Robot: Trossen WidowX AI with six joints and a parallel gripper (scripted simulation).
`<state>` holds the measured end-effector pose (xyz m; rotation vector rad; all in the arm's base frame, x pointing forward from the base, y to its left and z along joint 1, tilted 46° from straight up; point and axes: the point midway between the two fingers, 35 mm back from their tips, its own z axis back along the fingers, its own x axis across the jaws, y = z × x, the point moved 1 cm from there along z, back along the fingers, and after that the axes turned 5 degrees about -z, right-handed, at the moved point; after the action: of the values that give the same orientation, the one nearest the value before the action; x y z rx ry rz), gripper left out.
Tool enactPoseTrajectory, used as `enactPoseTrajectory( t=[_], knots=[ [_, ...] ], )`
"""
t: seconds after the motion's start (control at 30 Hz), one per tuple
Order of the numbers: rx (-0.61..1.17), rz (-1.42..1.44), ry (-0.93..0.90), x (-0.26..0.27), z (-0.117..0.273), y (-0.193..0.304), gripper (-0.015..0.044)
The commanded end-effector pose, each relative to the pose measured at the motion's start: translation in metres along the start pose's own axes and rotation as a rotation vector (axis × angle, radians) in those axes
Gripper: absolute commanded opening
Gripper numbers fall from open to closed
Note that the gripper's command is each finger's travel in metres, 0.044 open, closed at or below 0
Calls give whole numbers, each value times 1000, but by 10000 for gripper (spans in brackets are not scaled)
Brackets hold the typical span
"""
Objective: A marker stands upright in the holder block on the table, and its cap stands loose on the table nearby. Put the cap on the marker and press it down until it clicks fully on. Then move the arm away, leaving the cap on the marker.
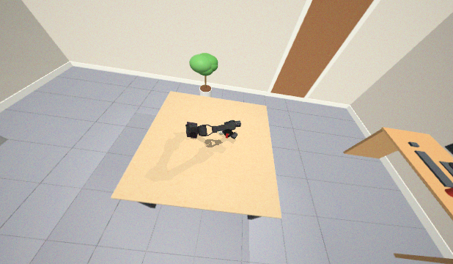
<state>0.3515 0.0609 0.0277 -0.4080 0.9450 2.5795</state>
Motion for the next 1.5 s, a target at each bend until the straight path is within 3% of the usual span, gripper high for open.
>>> enactPoseTrajectory(
  t=[0.0, 0.9, 1.47],
  knots=[
    [-1, 4, -8, 17, 4, -13, 0],
    [37, -26, 8, 115, 24, -68, 0],
    [38, -27, 9, 117, 9, -69, 0]
  ],
)
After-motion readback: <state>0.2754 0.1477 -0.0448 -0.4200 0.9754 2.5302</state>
